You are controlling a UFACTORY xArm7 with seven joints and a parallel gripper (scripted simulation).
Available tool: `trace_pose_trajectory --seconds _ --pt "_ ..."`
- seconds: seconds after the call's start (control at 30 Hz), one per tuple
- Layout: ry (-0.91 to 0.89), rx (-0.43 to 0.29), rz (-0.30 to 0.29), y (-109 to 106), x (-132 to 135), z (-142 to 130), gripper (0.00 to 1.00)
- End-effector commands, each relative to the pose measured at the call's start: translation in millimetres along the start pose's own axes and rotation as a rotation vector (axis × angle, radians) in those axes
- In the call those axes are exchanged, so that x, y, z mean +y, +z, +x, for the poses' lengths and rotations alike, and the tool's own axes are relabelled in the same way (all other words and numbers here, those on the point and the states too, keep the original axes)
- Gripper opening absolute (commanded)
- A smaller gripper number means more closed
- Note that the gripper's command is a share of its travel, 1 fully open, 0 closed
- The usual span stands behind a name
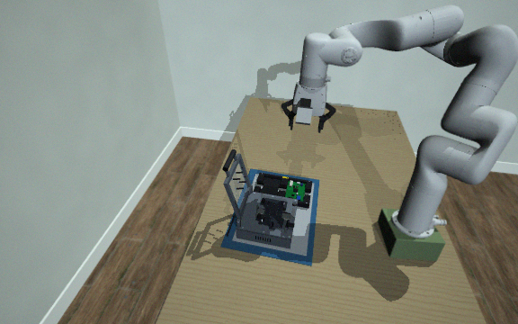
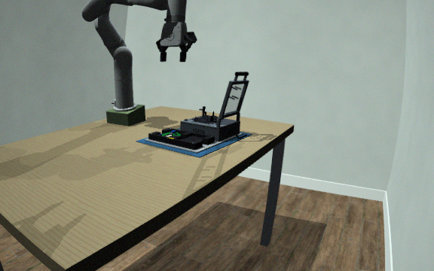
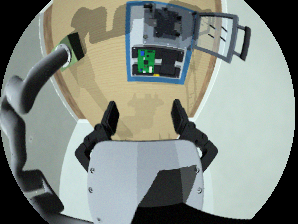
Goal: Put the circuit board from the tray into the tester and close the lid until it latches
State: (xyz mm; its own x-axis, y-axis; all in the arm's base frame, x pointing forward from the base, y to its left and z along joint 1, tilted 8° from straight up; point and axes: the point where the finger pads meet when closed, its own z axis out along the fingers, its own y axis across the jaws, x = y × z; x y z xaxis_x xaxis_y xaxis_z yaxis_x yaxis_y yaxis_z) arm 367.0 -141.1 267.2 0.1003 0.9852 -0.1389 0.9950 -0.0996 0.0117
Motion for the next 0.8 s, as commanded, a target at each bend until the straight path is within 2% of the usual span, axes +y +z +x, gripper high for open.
trace_pose_trajectory --seconds 0.0,0.43,0.5,0.77 --pt "-0.069 0.001 -0.003 -1.4 0.9 0.1 1.00" --pt "-0.473 0.002 -0.002 -1.4 0.9 0.1 1.00" --pt "-0.473 0.002 -0.002 -1.4 0.9 0.1 1.00" --pt "-0.748 0.001 -0.002 -1.4 0.9 0.1 1.00"
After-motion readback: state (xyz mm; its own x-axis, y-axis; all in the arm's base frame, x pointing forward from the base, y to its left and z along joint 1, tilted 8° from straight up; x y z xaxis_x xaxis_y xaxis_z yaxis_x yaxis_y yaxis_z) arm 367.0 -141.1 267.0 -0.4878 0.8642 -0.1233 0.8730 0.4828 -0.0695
